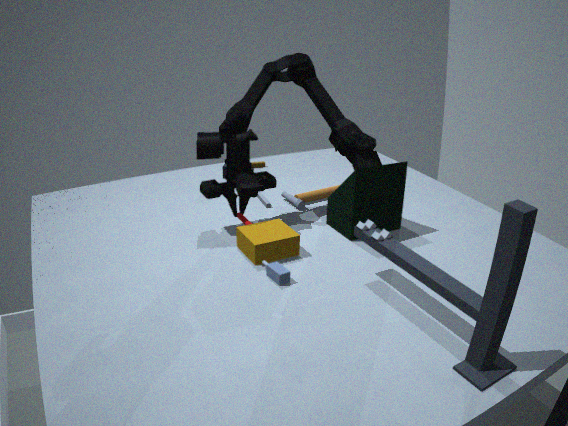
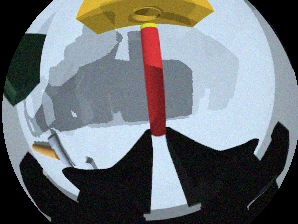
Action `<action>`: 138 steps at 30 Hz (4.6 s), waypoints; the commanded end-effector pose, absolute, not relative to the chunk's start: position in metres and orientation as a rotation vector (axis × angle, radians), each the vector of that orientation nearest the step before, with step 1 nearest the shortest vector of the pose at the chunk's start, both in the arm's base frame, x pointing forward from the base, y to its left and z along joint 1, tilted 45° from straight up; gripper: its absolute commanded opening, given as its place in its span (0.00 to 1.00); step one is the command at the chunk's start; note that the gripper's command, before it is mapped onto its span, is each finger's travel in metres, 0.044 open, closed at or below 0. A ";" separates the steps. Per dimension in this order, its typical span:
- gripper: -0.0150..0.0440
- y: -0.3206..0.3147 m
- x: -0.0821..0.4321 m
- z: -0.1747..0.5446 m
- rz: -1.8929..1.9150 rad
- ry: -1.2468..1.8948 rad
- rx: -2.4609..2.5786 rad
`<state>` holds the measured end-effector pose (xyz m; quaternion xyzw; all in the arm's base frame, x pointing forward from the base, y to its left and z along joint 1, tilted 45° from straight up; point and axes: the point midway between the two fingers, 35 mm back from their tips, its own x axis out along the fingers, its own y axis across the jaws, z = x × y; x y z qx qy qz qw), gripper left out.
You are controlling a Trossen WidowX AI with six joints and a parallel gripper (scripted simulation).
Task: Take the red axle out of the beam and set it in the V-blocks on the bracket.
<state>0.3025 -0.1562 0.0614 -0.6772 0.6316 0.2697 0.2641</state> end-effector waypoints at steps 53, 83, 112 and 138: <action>1.00 -0.095 0.301 0.065 0.747 1.703 -1.829; 1.00 -0.115 0.304 0.033 0.749 1.702 -1.830; 0.82 -0.135 0.304 0.015 0.740 1.706 -1.834; 0.25 -0.115 0.308 0.031 0.747 1.698 -1.828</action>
